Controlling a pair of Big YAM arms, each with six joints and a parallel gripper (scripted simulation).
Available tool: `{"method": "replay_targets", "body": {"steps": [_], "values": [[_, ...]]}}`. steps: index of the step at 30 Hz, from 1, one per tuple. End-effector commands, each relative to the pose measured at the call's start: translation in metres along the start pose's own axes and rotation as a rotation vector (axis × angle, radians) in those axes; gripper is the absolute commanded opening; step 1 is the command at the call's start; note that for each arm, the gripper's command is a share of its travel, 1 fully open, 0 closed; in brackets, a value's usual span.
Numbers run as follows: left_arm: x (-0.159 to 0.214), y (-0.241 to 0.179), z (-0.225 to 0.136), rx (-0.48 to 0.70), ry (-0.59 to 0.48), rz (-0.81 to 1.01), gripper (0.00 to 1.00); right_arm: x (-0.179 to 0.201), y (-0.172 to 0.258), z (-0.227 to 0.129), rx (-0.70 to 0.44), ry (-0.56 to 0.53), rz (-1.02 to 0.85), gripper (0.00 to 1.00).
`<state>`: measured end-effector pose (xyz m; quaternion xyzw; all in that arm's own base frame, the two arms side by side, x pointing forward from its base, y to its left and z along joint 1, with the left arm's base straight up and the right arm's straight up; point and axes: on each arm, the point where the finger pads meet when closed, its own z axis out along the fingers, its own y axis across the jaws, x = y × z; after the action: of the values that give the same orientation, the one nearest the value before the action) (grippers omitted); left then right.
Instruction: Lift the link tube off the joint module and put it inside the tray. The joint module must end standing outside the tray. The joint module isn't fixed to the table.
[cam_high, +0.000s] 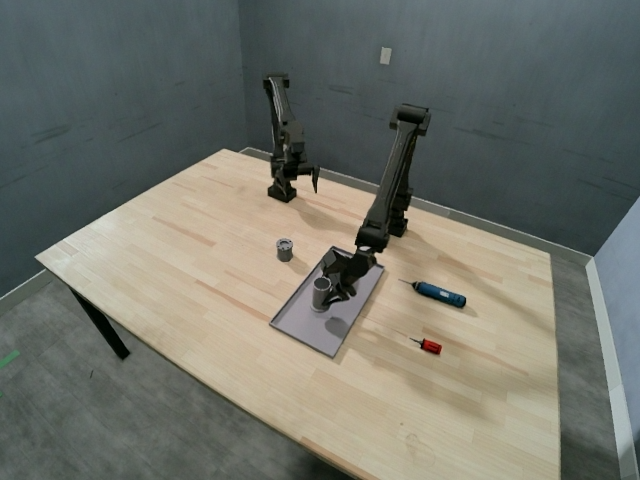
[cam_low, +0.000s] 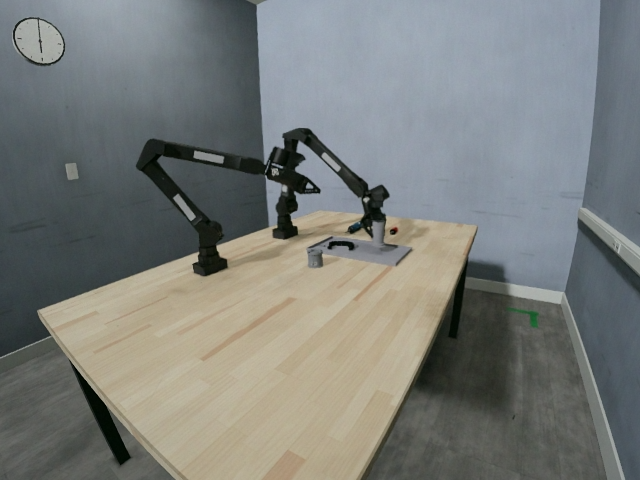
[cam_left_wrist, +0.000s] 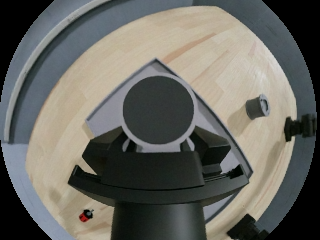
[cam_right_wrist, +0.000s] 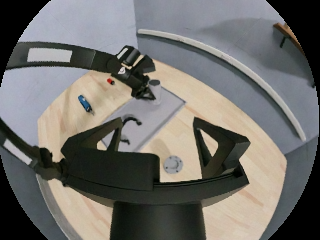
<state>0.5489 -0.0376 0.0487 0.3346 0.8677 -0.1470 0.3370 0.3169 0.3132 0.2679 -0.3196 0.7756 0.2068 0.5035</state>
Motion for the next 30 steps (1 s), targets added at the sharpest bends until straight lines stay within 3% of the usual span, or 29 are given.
{"method": "replay_targets", "body": {"steps": [1,14,21,30], "values": [[-0.015,0.018,0.01,-0.012,-0.038,0.046,0.47,0.0,0.004,0.029,-0.006,-0.128,0.001,1.0],[-0.02,0.018,0.006,-0.019,-0.047,0.054,0.47,0.038,0.008,0.054,-0.014,-0.241,-0.001,1.0],[-0.05,0.032,-0.001,-0.018,-0.049,0.07,0.47,0.025,0.005,0.056,-0.008,-0.269,0.001,1.0],[-0.023,0.026,0.017,-0.006,-0.033,0.057,0.47,0.019,0.005,0.052,-0.008,-0.283,0.002,1.0]]}}
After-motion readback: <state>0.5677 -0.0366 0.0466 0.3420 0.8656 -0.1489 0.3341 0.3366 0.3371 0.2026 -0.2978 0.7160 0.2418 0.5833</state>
